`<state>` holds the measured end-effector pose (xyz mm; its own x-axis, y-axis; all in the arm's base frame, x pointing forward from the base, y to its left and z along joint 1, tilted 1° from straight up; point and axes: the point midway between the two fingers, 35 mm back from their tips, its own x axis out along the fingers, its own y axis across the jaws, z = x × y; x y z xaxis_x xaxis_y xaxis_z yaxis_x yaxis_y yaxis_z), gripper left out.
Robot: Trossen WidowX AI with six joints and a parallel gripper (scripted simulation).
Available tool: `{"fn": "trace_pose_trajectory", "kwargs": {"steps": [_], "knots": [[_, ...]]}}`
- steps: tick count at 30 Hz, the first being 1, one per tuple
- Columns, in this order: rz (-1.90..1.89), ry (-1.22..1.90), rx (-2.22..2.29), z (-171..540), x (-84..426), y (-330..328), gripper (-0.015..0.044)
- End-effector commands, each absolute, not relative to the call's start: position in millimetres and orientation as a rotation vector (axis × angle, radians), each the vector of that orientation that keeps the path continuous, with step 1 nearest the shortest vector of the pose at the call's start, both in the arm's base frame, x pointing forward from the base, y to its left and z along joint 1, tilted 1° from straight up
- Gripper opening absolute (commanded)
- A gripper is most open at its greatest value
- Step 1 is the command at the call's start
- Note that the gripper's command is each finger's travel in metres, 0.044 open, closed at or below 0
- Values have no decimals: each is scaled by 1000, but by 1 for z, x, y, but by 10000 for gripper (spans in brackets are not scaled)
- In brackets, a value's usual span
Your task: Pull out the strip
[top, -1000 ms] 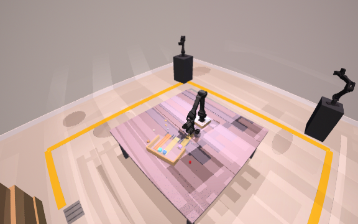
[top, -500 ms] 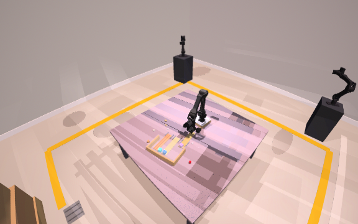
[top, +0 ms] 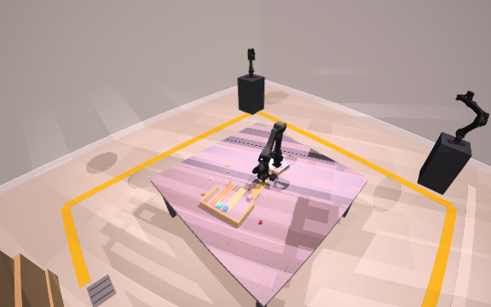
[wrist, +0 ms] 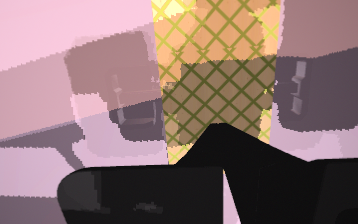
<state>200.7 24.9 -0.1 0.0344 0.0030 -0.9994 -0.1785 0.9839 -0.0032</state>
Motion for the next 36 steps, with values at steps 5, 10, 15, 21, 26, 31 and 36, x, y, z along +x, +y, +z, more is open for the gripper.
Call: {"fn": "trace_pose_trajectory", "kwargs": {"steps": [5, 10, 15, 21, 26, 31, 36], "knots": [[144, 1560, -143, -4, 191, 24, 0], [144, 1560, -143, -4, 191, 24, 0], [144, 1560, -143, -4, 191, 24, 0], [144, 1560, -143, -4, 191, 24, 0], [144, 1560, -143, -4, 191, 24, 0], [142, 1546, -142, 20, 202, 25, 0], [144, 1559, -143, 41, 201, 25, 0]]}}
